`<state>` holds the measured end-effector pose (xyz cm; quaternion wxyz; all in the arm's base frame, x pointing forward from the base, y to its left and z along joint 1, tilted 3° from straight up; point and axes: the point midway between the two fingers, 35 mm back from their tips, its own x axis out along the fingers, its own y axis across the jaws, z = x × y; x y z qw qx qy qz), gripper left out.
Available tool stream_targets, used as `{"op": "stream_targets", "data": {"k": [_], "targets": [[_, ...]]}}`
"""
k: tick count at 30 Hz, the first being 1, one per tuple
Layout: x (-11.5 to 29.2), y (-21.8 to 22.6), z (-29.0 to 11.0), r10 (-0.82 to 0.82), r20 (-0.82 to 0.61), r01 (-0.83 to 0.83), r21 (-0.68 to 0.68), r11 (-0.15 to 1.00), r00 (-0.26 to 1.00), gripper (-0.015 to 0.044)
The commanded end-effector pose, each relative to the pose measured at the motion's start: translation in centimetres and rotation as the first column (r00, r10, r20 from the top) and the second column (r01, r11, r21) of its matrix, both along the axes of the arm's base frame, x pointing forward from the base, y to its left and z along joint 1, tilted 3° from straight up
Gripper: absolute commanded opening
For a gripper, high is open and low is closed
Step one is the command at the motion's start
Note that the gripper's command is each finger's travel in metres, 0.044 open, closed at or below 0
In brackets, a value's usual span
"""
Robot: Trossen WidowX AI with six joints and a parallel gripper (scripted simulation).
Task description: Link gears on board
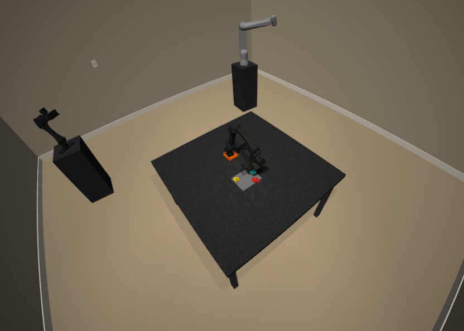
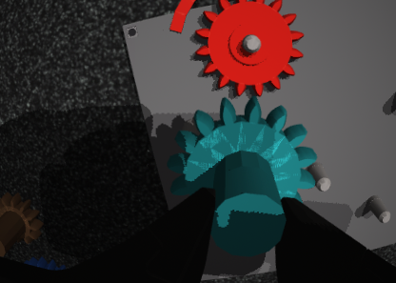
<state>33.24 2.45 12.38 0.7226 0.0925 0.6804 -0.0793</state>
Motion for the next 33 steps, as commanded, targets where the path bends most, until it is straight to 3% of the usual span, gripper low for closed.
{"op": "stream_targets", "data": {"k": [1, 33], "targets": [[-0.39, -0.39, -0.27, 0.004, 0.008, -0.004, 0.004, 1.0, 1.0, 0.0], [-0.62, -0.67, -1.05, 0.052, 0.009, -0.052, 0.001, 0.999, 0.999, 0.0]]}}
